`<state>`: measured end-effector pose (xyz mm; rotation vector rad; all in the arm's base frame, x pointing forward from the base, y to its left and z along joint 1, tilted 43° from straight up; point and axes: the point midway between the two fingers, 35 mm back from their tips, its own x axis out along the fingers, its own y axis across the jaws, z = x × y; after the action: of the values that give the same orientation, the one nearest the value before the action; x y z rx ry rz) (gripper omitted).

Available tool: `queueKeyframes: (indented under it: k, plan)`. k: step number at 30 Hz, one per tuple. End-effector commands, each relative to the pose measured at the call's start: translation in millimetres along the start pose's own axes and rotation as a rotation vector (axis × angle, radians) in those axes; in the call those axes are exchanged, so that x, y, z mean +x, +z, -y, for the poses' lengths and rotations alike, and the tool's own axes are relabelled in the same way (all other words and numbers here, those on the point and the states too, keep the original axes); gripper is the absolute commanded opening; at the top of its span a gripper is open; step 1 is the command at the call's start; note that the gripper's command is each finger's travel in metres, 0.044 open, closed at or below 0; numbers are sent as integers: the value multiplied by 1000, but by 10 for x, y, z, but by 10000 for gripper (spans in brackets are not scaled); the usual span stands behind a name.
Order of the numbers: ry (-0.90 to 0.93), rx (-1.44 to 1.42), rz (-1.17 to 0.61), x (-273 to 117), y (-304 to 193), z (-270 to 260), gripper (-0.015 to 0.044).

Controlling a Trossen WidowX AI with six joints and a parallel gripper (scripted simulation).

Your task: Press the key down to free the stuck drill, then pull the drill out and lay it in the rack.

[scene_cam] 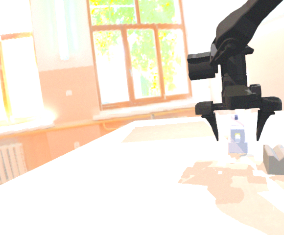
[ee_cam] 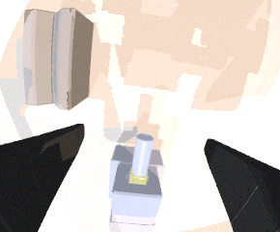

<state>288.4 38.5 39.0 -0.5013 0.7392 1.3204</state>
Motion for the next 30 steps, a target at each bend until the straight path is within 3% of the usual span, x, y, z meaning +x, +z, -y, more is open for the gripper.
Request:
queueKeyframes:
  k: [1,20,30]
  plan:
    - [1,8,3,62,-18,-4,440]
    - [2,8,5,333,-89,-18,440]
    - [1,0,1,306,-81,-12,177]
